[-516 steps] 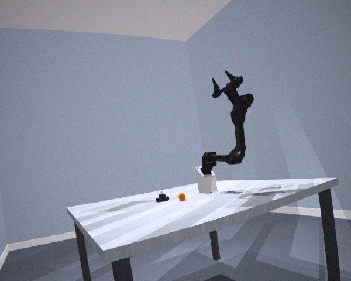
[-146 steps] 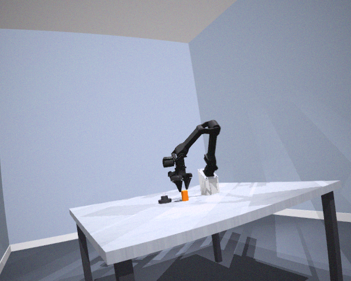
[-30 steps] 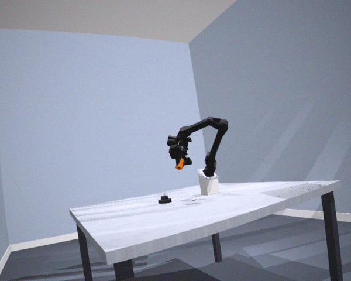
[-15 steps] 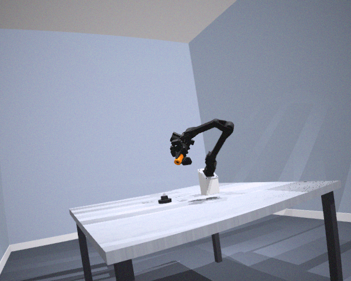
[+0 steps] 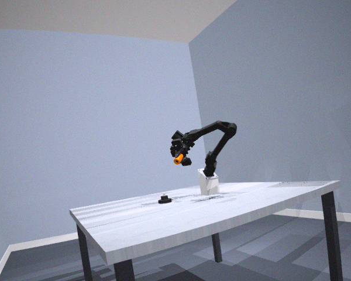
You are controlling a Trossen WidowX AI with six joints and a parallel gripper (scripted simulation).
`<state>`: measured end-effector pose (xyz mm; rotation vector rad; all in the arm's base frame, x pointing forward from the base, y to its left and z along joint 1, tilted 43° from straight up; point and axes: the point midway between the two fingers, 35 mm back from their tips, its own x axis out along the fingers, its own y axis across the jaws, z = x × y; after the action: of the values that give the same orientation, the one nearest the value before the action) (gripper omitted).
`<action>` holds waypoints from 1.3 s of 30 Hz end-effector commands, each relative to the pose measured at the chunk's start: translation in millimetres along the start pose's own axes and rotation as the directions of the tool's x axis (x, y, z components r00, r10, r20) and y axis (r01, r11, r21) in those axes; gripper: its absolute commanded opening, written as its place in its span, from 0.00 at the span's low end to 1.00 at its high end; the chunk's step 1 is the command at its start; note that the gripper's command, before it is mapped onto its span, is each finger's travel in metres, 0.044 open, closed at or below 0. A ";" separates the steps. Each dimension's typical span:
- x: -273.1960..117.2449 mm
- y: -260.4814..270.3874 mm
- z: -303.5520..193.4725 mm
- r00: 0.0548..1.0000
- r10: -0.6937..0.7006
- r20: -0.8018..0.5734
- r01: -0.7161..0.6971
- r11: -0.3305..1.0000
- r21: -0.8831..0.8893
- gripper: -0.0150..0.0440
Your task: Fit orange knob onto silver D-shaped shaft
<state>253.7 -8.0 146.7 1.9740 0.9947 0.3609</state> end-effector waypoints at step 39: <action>-5.9 -1.5 6.3 0.999 0.048 0.004 -0.048 0.999 -0.004 0.25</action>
<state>252.7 -15.4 142.4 1.9982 0.9456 0.3844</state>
